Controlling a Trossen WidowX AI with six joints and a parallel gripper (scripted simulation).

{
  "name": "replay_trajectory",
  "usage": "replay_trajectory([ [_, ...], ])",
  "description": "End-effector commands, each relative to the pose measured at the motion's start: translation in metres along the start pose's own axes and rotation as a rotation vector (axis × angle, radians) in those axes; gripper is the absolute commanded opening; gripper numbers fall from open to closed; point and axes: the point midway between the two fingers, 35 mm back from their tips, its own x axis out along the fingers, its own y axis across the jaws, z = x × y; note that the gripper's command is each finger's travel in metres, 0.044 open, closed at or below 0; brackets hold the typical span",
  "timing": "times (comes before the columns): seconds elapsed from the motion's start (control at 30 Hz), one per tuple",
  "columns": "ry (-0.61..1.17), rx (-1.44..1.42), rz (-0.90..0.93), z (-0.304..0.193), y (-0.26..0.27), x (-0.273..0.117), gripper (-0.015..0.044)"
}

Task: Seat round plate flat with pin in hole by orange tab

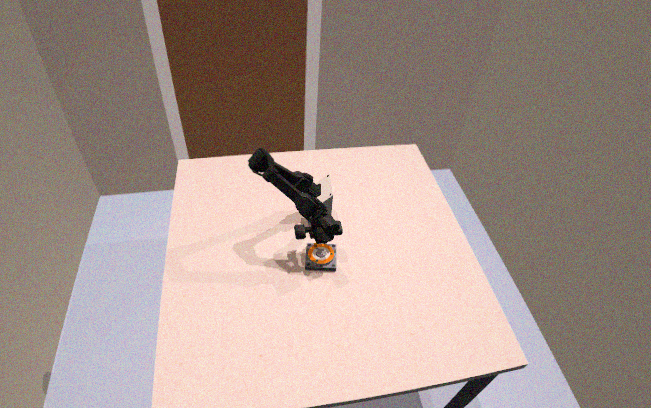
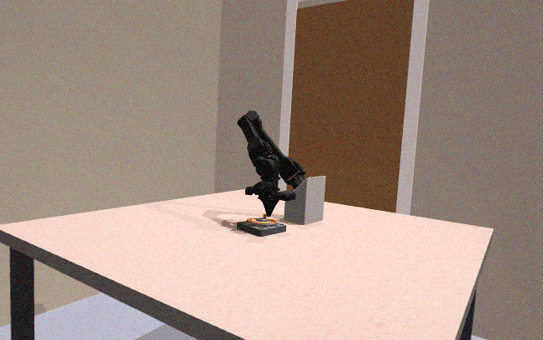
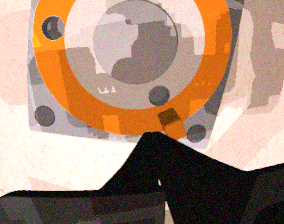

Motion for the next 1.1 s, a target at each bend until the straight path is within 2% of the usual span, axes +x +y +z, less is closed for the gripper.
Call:
replay_trajectory([
  [0.0, -0.005, 0.009, -0.008, 0.001, -0.008, 0.000, 0.0000],
  [1.07, -0.005, 0.009, -0.009, 0.012, -0.028, -0.001, 0.0000],
])
